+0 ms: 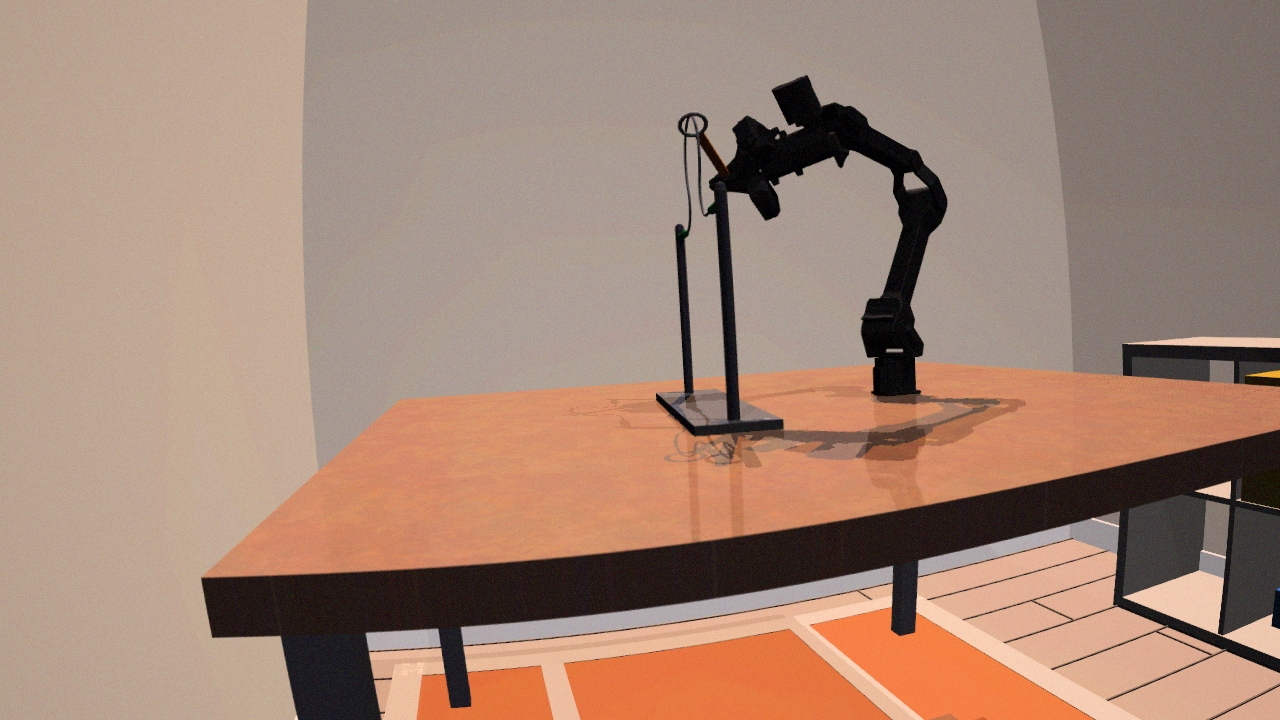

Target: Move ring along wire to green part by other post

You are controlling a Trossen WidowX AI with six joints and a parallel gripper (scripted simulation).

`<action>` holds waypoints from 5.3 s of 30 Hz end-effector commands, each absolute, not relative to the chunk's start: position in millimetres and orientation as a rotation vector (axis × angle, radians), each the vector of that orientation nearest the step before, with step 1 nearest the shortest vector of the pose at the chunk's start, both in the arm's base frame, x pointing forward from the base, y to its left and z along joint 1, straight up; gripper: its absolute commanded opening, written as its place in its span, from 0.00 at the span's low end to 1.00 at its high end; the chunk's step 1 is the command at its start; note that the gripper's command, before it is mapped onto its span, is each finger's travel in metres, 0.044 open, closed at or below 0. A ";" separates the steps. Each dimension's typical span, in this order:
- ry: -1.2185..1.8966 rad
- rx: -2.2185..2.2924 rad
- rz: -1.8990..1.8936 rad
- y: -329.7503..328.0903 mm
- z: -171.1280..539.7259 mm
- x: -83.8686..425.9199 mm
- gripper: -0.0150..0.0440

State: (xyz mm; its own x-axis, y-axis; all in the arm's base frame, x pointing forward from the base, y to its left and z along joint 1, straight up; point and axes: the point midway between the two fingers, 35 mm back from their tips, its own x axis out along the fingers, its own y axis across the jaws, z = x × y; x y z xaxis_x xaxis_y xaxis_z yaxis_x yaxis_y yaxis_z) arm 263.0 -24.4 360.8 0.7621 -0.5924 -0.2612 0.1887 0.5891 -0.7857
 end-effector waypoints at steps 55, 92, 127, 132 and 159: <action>0.436 -1.623 -0.676 -35.3 389.2 258.5 0.00; 0.395 -1.857 -0.727 -43.1 378.4 257.5 0.00; 0.448 -1.142 -0.531 -45.2 270.1 265.4 0.00; 0.440 -1.018 -0.491 -38.4 252.6 269.1 0.00; 0.469 -0.365 -0.343 34.7 188.9 280.2 0.00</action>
